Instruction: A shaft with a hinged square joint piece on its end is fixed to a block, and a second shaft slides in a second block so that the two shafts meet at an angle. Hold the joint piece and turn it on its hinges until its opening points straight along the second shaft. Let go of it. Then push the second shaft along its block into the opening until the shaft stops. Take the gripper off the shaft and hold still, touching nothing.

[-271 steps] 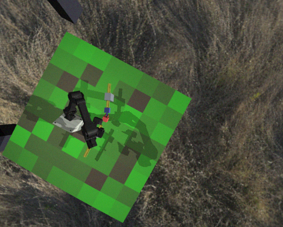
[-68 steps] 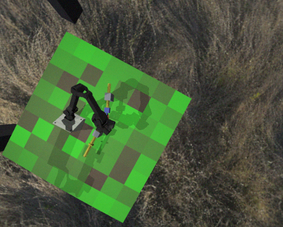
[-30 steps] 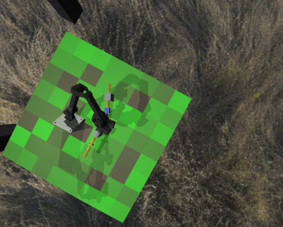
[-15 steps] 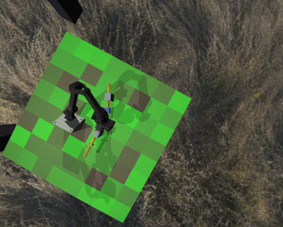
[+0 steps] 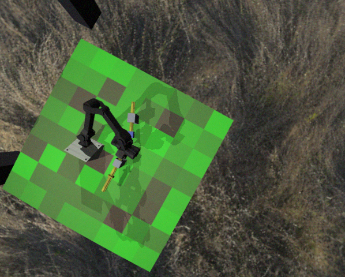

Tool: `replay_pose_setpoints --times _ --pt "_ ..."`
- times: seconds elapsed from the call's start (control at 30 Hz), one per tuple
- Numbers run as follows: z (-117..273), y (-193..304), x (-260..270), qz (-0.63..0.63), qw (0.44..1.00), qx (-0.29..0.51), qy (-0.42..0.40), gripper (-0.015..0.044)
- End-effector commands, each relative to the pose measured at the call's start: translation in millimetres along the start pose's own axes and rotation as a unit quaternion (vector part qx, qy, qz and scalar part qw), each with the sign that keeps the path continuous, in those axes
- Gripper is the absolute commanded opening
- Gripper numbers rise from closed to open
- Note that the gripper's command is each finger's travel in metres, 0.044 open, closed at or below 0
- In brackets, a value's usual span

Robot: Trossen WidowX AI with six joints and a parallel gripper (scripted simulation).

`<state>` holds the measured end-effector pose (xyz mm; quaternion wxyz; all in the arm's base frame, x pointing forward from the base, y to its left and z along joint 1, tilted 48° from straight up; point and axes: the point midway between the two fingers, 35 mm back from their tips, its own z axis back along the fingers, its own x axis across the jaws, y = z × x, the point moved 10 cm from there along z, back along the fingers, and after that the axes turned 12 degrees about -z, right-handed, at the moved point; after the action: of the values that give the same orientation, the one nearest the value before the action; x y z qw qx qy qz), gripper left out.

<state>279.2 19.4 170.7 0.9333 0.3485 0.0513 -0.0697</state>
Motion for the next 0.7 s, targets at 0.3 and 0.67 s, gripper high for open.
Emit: replay_pose_setpoints --times 0.3,0.67 --pt "0.0 -0.1 0.0 0.0 1.0 0.0 0.0 0.0079" --pt "0.0 -0.1 0.0 0.0 1.0 0.0 0.0 0.0304"
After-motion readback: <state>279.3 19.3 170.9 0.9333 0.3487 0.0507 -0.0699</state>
